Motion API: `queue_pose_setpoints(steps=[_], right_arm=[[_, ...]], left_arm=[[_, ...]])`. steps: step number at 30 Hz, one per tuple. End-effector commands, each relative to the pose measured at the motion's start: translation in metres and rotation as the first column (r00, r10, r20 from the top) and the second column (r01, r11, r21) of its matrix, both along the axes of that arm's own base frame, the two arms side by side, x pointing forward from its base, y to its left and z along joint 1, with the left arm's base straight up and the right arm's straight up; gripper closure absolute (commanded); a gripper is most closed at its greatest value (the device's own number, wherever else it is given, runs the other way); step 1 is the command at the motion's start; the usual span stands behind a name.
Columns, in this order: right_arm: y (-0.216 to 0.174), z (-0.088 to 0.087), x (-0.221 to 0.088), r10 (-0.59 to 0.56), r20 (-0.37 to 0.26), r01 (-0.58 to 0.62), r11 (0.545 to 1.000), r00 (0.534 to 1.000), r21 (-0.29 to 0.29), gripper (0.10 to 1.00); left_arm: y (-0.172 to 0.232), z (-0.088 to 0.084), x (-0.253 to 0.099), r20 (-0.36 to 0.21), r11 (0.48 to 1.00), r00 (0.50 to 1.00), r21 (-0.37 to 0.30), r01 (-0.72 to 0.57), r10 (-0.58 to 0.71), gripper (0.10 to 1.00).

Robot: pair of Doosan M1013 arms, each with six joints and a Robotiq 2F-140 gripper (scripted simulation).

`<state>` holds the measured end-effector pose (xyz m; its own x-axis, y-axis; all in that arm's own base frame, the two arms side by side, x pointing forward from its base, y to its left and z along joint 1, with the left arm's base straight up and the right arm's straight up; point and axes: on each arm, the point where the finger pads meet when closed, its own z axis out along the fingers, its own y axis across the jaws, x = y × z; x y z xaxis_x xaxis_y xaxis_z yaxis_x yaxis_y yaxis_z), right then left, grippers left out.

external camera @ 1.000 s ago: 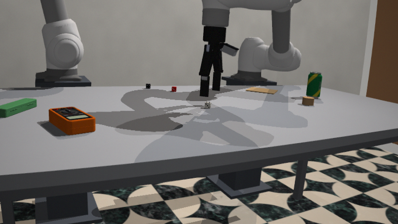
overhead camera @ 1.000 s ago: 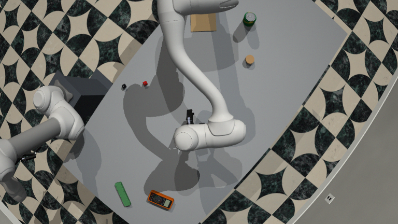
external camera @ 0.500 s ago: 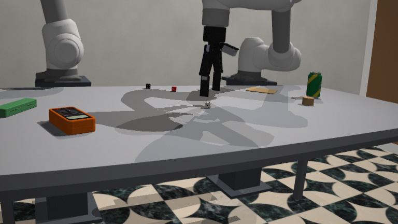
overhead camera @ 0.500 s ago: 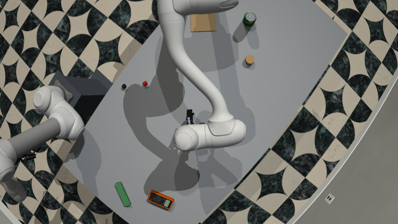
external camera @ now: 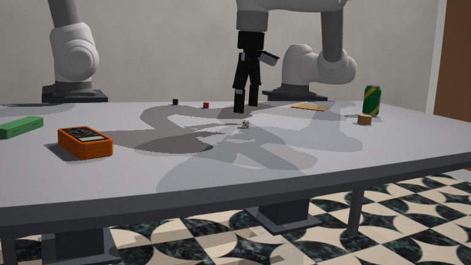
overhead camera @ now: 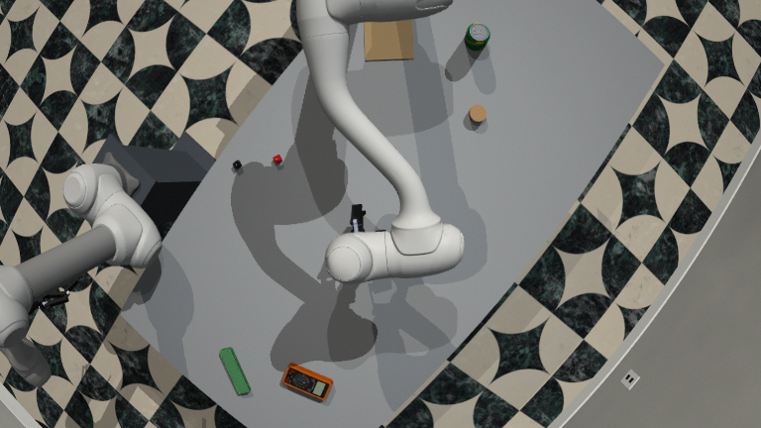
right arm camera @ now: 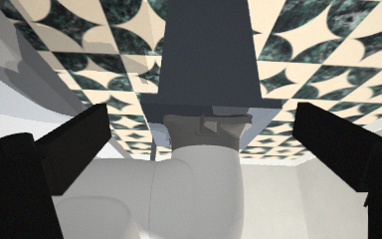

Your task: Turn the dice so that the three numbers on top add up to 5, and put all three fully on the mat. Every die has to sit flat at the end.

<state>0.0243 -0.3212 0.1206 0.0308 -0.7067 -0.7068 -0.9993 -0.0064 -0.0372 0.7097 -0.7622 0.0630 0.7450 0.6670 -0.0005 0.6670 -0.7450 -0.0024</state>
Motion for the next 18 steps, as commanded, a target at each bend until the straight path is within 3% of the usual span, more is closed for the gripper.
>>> queue_pose_setpoints(steps=[1, 8, 18], right_arm=[[0.000, 0.000, 0.000, 0.000, 0.000, 0.000, 1.000, 1.000, -0.001, 0.098], [0.000, 0.000, 0.000, 0.000, 0.000, 0.000, 1.000, 1.000, -0.001, 0.098], [0.000, 0.000, 0.000, 0.000, 0.000, 0.000, 1.000, 1.000, -0.001, 0.098]], left_arm=[[0.001, 0.002, -0.012, 0.002, 1.000, 1.000, -0.001, 0.000, 0.000, 0.098], [0.004, 0.002, -0.037, 0.002, 1.000, 1.000, -0.001, 0.000, 0.000, 0.098], [0.011, 0.002, -0.113, 0.002, 1.000, 1.000, -0.001, 0.000, 0.000, 0.098]])
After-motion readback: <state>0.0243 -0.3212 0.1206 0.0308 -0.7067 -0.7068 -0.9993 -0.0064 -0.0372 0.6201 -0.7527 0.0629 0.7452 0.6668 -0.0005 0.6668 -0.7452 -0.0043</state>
